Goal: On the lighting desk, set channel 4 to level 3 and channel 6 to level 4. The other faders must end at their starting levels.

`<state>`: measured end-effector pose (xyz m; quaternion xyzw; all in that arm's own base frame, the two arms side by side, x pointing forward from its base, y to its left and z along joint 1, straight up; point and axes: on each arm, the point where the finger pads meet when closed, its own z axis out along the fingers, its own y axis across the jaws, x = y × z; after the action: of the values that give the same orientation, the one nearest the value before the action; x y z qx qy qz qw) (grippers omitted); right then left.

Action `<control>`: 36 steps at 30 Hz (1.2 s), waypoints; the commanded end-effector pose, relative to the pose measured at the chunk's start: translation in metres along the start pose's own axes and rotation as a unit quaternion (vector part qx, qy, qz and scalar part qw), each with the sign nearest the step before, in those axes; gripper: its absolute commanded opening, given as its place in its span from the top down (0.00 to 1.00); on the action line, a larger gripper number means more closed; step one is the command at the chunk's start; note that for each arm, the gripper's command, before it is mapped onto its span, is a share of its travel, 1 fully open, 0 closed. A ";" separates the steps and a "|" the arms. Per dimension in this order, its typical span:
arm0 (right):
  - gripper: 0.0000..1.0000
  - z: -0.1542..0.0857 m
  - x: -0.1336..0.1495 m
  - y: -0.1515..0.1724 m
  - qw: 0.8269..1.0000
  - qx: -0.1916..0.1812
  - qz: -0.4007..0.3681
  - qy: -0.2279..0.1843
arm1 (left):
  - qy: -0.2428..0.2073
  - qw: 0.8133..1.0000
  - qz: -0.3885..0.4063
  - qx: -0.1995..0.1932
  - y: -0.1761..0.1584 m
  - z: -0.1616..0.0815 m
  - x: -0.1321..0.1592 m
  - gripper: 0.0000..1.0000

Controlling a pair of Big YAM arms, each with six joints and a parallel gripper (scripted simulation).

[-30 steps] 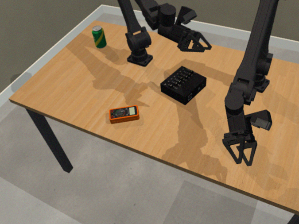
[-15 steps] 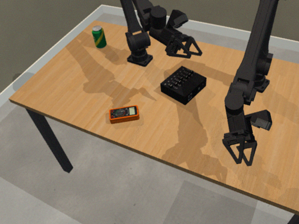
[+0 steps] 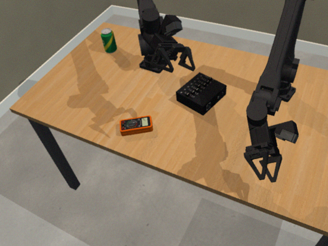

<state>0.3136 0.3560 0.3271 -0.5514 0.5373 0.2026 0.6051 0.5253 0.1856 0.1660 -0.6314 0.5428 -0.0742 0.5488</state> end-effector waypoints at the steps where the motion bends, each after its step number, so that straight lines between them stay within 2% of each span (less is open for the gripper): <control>1: 0.00 0.000 -0.026 -0.043 0.999 0.035 0.005 -0.013 | -0.006 1.000 -0.009 0.016 -0.019 0.001 -0.007 0.00; 8: 0.00 -0.031 0.006 -0.117 0.992 0.123 0.035 0.024 | -0.006 1.000 -0.009 0.016 -0.019 0.001 -0.007 0.00; 14: 0.00 -0.074 0.036 -0.182 0.975 0.207 0.062 0.057 | -0.006 1.000 -0.009 0.016 -0.019 0.001 -0.007 0.00; 16: 0.00 -0.074 0.036 -0.182 0.975 0.207 0.062 0.057 | -0.006 1.000 -0.009 0.016 -0.019 0.001 -0.007 0.00; 17: 0.00 -0.083 0.040 -0.193 0.971 0.221 0.065 0.060 | -0.006 1.000 -0.009 0.016 -0.019 0.001 -0.007 0.00; 23: 0.00 -0.146 0.072 -0.253 0.940 0.313 0.094 0.094 | -0.006 1.000 -0.009 0.016 -0.019 0.001 -0.007 0.00; 29: 0.00 -0.225 0.100 -0.303 0.897 0.407 0.119 0.123 | -0.006 1.000 -0.009 0.016 -0.019 0.001 -0.007 0.00; 31: 0.00 -0.254 0.109 -0.317 0.880 0.438 0.127 0.132 | -0.006 1.000 -0.009 0.016 -0.019 0.001 -0.007 0.00; 33: 0.00 -0.254 0.109 -0.317 0.880 0.438 0.127 0.132 | -0.006 1.000 -0.009 0.016 -0.019 0.001 -0.007 0.00; 36: 0.00 -0.301 0.120 -0.334 0.852 0.484 0.137 0.145 | -0.006 1.000 -0.009 0.016 -0.019 0.001 -0.007 0.00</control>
<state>0.4941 -0.0246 0.3872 -0.1660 0.7297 -0.0687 0.6598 0.5253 0.1856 0.1660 -0.6314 0.5428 -0.0742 0.5488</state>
